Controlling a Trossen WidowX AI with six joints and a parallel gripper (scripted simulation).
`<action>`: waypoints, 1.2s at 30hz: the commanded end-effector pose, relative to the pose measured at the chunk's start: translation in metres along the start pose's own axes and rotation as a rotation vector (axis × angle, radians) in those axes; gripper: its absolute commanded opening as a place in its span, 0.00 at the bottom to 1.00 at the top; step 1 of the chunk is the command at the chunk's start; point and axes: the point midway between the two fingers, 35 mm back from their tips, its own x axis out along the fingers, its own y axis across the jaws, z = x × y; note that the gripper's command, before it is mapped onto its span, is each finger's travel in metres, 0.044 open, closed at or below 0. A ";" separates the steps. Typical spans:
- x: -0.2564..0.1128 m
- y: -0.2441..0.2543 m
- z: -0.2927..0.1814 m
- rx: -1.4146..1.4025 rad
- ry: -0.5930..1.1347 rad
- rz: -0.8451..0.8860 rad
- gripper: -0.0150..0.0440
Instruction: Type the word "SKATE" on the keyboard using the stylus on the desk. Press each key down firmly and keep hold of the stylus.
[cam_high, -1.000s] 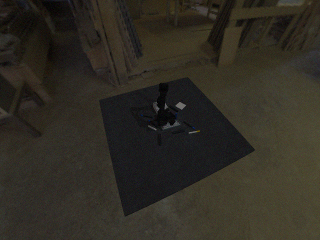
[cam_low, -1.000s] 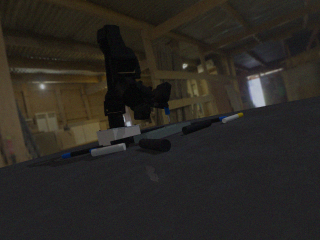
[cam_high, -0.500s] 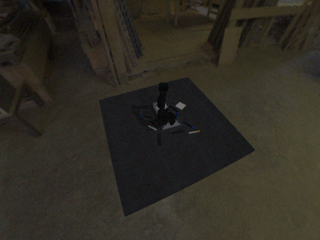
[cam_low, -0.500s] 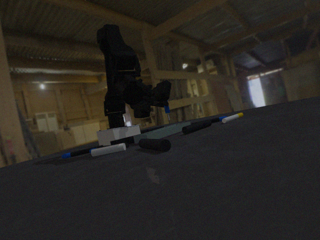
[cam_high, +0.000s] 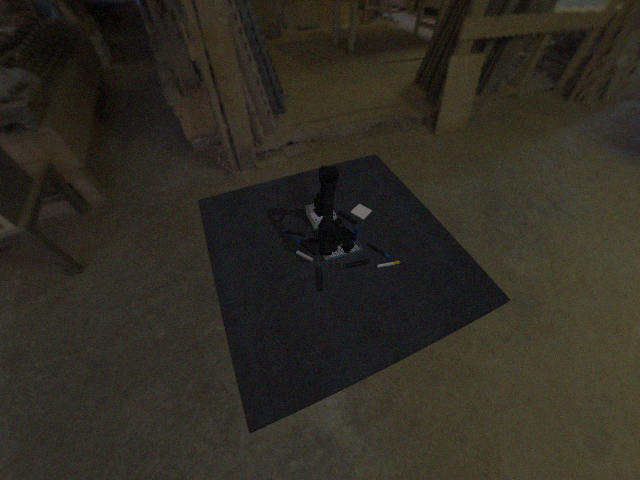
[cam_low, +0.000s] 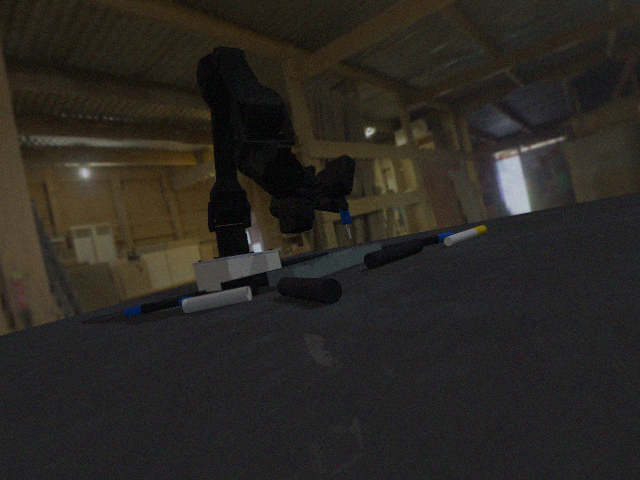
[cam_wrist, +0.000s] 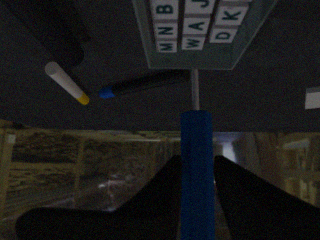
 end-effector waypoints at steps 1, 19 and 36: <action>0.008 -0.002 0.011 0.022 0.008 -0.006 0.25; 0.010 -0.001 0.017 0.022 0.008 -0.006 0.39; 0.012 -0.002 0.020 0.022 0.008 -0.006 0.39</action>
